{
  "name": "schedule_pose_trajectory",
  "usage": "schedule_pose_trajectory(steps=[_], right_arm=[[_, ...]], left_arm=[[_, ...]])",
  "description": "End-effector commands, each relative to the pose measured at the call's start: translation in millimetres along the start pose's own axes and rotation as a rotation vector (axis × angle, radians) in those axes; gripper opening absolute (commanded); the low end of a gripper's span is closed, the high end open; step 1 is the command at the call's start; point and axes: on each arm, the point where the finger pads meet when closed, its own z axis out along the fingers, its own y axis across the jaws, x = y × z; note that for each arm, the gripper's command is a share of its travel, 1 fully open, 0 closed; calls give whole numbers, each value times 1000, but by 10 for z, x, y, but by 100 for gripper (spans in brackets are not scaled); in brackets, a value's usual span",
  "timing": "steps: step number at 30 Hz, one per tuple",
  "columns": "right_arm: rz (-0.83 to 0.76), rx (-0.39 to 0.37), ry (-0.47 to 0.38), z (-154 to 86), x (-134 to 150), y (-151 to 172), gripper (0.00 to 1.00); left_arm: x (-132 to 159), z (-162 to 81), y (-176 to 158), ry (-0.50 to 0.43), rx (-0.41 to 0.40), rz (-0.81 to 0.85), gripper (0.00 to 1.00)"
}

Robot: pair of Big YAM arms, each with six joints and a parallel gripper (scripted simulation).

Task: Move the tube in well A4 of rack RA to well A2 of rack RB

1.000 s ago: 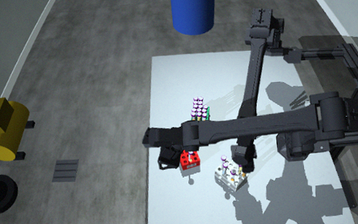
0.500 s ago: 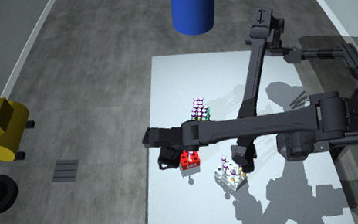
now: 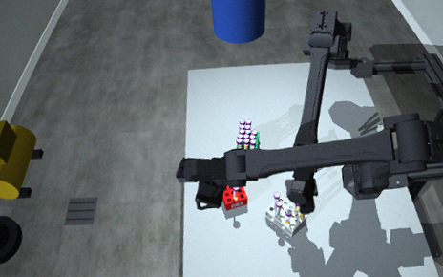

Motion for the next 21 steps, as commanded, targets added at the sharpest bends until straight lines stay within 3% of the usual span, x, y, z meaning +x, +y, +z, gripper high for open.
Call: schedule_pose_trajectory(steps=[1, 9, 10, 21], right_arm=[[4, -6, 12, 195, 43, -44, 24], [4, -6, 12, 195, 43, -44, 24], [4, -6, 12, 195, 43, -44, 30], [0, -6, 13, 190, 36, -21, 30]], left_arm=[[-152, -77, 82, -31, -11, -13, 30], [-152, -77, 82, -31, -11, -13, 30], [-152, -77, 82, -31, -11, -13, 30], [-152, -77, 82, -31, -11, -13, 30]])
